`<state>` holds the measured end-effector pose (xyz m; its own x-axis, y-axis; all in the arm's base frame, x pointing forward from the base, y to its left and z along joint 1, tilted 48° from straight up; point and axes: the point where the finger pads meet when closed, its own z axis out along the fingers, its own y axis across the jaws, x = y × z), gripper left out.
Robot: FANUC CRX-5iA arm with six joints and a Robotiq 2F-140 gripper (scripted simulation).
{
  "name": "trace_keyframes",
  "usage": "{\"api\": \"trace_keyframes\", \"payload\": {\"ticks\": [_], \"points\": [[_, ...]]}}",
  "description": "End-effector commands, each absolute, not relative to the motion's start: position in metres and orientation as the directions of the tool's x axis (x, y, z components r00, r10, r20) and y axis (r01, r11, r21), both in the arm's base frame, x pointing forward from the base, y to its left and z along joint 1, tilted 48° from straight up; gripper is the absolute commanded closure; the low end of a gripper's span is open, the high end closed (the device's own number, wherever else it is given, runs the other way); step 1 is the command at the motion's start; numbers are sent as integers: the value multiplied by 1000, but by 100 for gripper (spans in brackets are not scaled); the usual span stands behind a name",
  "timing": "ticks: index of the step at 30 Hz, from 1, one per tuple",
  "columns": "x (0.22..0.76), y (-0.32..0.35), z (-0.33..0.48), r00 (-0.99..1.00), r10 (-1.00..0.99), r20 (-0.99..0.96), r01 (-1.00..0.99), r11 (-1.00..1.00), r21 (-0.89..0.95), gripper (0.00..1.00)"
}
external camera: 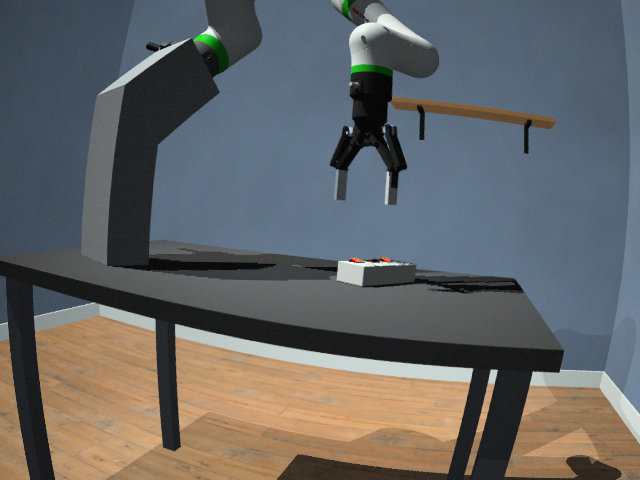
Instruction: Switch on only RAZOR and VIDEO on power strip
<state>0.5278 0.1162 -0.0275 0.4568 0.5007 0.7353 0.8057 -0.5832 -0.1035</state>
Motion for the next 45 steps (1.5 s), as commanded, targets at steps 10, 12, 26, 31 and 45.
{"api": "trace_keyframes", "payload": {"ticks": [10, 12, 26, 31, 45], "points": [[518, 100, -10, 457, 501, 735, 806, -583, -103, 0], [518, 100, -10, 457, 501, 735, 806, -583, -103, 0], [518, 100, -10, 457, 501, 735, 806, -583, -103, 0], [518, 100, -10, 457, 501, 735, 806, -583, -103, 0], [518, 100, -10, 457, 501, 735, 806, -583, -103, 0]]}}
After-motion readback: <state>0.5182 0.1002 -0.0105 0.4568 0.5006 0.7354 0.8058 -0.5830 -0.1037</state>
